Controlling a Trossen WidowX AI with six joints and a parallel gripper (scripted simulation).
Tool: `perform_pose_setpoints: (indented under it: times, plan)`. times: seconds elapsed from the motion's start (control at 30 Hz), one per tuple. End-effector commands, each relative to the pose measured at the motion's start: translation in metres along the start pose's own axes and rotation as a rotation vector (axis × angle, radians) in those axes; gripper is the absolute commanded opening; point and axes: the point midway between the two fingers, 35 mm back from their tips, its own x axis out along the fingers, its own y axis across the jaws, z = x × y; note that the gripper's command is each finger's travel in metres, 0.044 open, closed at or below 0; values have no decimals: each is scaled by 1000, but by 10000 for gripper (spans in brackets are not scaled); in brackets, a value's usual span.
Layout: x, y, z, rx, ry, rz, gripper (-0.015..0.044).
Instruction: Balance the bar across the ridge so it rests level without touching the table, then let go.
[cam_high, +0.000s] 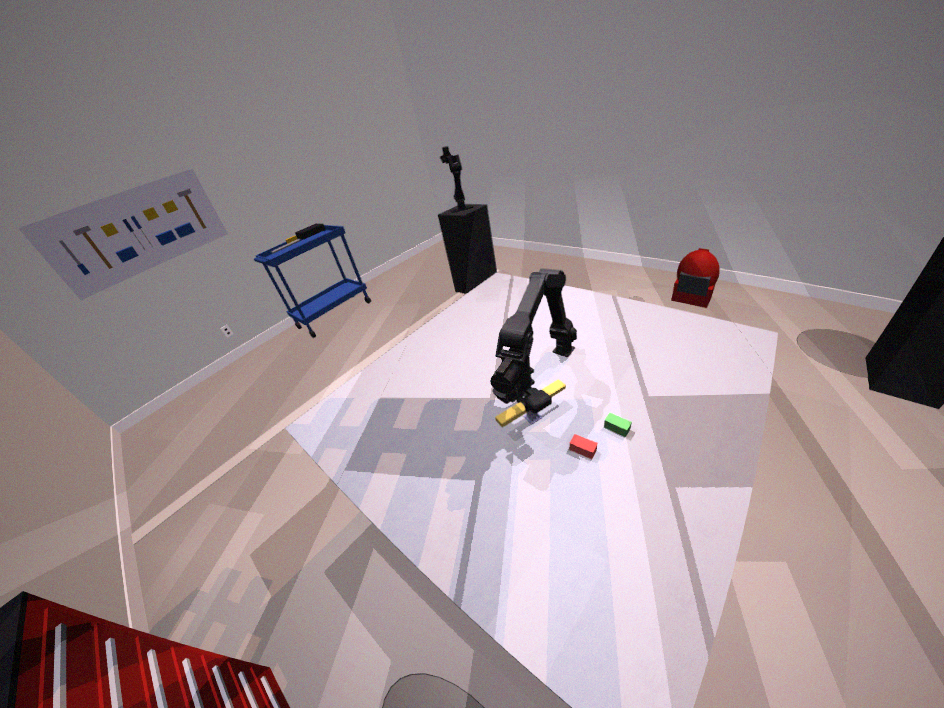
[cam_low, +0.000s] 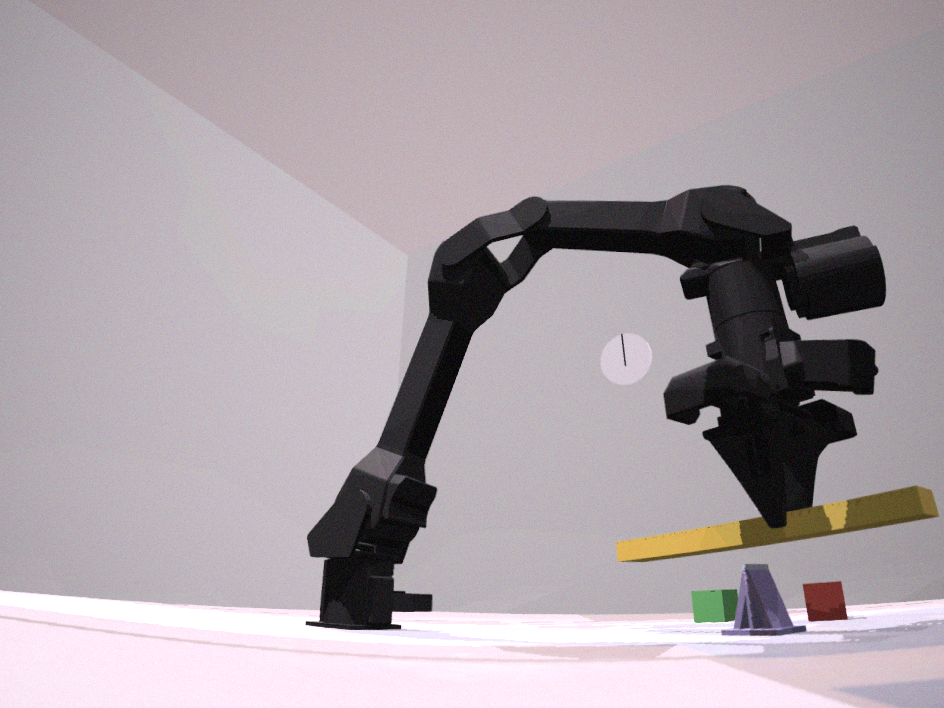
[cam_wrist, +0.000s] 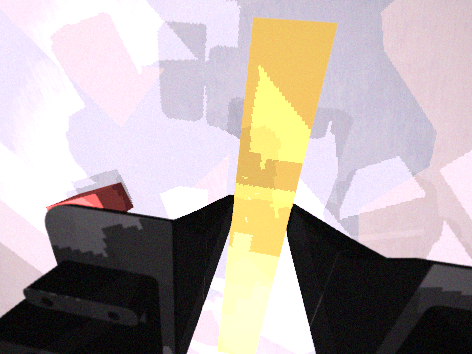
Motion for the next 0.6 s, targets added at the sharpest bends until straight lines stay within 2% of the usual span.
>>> perform_pose_setpoints:
  times: [0.0,0.57]
  plan:
    - [7,-2,-1,2,2,-5,0]
    - [7,-2,-1,2,2,-5,0]
